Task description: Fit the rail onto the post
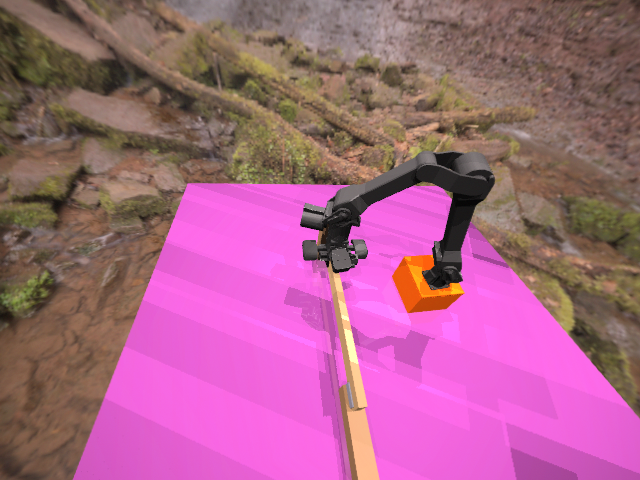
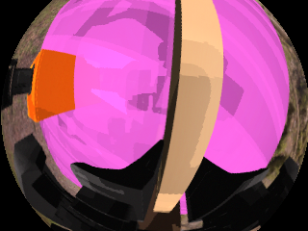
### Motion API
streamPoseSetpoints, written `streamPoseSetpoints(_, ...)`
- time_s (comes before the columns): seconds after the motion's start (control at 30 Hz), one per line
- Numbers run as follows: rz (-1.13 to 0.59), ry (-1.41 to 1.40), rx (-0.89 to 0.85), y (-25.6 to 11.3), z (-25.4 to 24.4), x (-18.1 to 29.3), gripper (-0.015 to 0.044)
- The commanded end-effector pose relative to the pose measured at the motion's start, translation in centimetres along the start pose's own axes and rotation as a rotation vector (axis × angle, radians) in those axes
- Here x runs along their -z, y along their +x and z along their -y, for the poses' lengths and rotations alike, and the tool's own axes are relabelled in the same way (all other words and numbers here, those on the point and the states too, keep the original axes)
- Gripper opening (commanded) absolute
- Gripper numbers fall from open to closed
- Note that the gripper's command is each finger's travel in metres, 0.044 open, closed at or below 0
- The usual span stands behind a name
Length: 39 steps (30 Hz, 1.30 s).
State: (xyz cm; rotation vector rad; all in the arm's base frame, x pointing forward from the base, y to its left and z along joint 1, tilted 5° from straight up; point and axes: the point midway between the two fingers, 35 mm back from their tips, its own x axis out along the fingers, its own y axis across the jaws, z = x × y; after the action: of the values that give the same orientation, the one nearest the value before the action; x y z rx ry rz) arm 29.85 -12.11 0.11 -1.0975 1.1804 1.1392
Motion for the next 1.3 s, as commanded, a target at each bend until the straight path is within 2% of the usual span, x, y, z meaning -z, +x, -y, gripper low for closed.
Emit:
streamPoseSetpoints(0.0,-0.001,-0.003,0.009,-0.36,0.16,0.21,0.0)
streamPoseSetpoints(1.27,-0.001,-0.003,0.009,-0.47,0.29,-0.31,0.0)
